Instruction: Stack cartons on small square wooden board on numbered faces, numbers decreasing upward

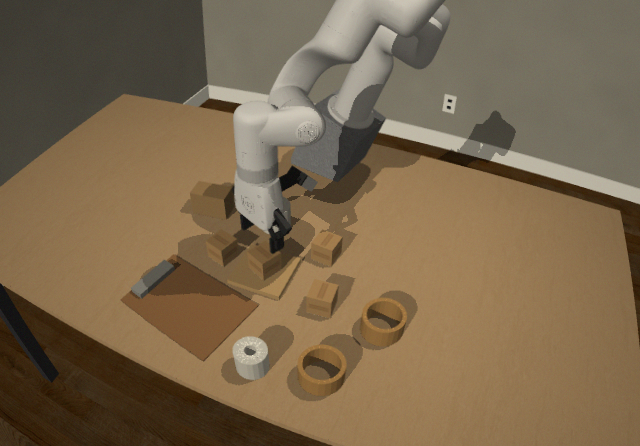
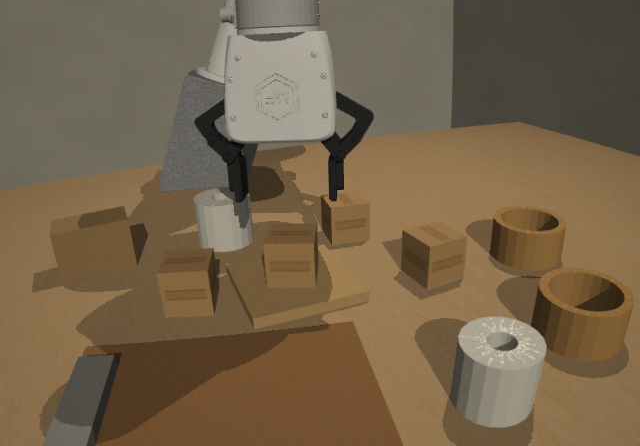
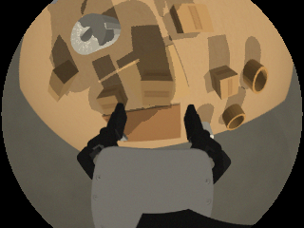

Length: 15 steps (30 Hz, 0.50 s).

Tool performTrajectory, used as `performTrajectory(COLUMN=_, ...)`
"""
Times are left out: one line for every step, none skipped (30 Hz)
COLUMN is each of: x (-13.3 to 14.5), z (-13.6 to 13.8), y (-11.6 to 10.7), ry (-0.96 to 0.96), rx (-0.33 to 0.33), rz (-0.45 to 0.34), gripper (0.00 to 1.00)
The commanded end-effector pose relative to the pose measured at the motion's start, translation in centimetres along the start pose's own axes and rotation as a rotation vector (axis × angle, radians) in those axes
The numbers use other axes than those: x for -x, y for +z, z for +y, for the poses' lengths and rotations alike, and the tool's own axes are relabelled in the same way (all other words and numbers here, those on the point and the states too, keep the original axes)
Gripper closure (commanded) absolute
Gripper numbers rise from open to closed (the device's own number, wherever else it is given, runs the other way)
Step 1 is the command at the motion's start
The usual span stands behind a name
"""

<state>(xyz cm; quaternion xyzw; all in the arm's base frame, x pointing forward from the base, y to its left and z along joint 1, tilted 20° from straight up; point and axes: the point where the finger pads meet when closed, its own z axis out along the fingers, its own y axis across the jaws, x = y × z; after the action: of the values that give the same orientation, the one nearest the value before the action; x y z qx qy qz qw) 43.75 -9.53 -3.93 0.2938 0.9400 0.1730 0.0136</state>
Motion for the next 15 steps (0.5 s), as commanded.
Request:
performTrajectory(x=0.14, z=0.05, y=-0.12, ry=-0.001, rx=0.001, rz=-0.004, gripper=0.0)
performTrajectory(x=0.14, z=0.05, y=-0.12, ry=-0.001, rx=0.001, rz=-0.004, gripper=0.0)
performTrajectory(x=0.14, z=0.05, y=-0.12, ry=-0.001, rx=0.001, rz=-0.004, gripper=0.0)
performTrajectory(x=0.14, z=0.05, y=-0.12, ry=-0.001, rx=0.001, rz=-0.004, gripper=0.0)
performTrajectory(x=0.14, z=0.05, y=-0.12, ry=-0.001, rx=0.001, rz=-0.004, gripper=0.0)
performTrajectory(x=0.14, z=0.05, y=-0.12, ry=-0.001, rx=0.001, rz=-0.004, gripper=0.0)
performTrajectory(x=0.14, z=0.04, y=-0.12, ry=0.0, rx=0.001, rz=-0.004, gripper=0.0)
performTrajectory(x=0.16, z=0.02, y=-0.12, ry=0.004, rx=0.001, rz=-0.004, gripper=0.0)
performTrajectory(x=0.19, z=-0.05, y=-0.13, ry=0.014, rx=0.001, rz=-0.004, gripper=0.0)
performTrajectory(x=0.19, z=-0.05, y=-0.13, ry=0.014, rx=0.001, rz=-0.004, gripper=0.0)
performTrajectory(x=0.19, z=-0.05, y=-0.13, ry=0.014, rx=0.001, rz=-0.004, gripper=0.0)
performTrajectory(x=0.25, z=-0.17, y=-0.15, ry=0.032, rx=0.001, rz=-0.004, gripper=0.0)
performTrajectory(x=0.34, z=-0.36, y=-0.18, ry=0.06, rx=0.001, rz=-0.004, gripper=0.0)
performTrajectory(x=0.47, z=-0.61, y=-0.22, ry=0.097, rx=0.001, rz=-0.004, gripper=0.0)
performTrajectory(x=0.63, z=-0.94, y=-0.26, ry=0.145, rx=0.001, rz=-0.004, gripper=0.0)
